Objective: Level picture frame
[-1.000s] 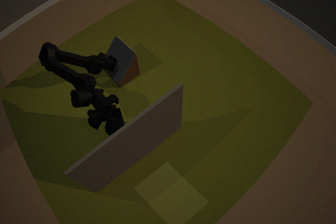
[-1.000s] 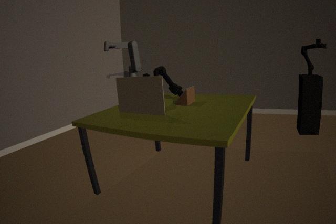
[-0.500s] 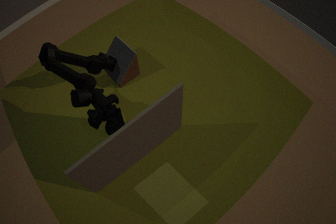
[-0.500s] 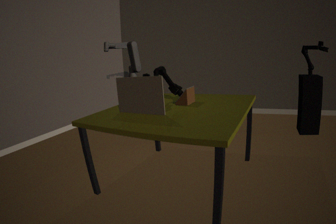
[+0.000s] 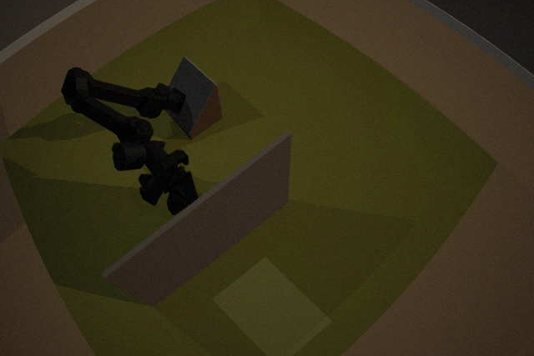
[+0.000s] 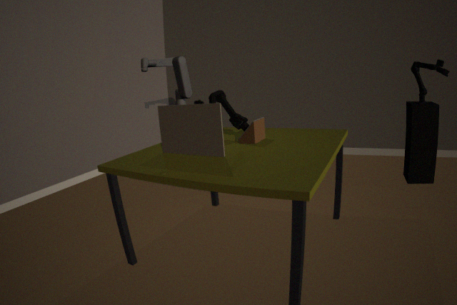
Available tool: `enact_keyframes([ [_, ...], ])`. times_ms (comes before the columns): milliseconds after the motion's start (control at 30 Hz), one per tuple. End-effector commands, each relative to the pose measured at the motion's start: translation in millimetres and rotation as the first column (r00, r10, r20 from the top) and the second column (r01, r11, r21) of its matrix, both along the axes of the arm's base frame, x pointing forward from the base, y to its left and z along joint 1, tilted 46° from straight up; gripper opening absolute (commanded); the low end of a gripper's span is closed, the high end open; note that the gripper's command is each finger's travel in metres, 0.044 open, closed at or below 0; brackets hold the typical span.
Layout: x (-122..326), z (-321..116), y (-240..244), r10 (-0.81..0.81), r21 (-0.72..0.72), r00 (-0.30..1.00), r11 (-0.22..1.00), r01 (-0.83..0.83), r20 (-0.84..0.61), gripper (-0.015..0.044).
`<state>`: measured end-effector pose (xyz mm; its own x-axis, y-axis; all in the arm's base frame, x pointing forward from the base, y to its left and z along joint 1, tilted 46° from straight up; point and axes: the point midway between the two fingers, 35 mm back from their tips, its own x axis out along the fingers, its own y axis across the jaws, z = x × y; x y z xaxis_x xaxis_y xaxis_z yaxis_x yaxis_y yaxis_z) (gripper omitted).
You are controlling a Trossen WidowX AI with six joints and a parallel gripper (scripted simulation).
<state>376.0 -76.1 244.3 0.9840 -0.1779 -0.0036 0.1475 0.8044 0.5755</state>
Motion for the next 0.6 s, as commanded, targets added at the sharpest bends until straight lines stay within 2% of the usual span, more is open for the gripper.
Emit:
enact_keyframes([
  [0, 0.7, 3.5, 1.8, 0.012, 0.001, 1.0, 1.0, -0.012, 0.012, 0.0],
  [567, 0.7, 3.5, 1.8, 0.012, 0.001, 1.0, 1.0, -0.012, 0.012, 0.0],
])
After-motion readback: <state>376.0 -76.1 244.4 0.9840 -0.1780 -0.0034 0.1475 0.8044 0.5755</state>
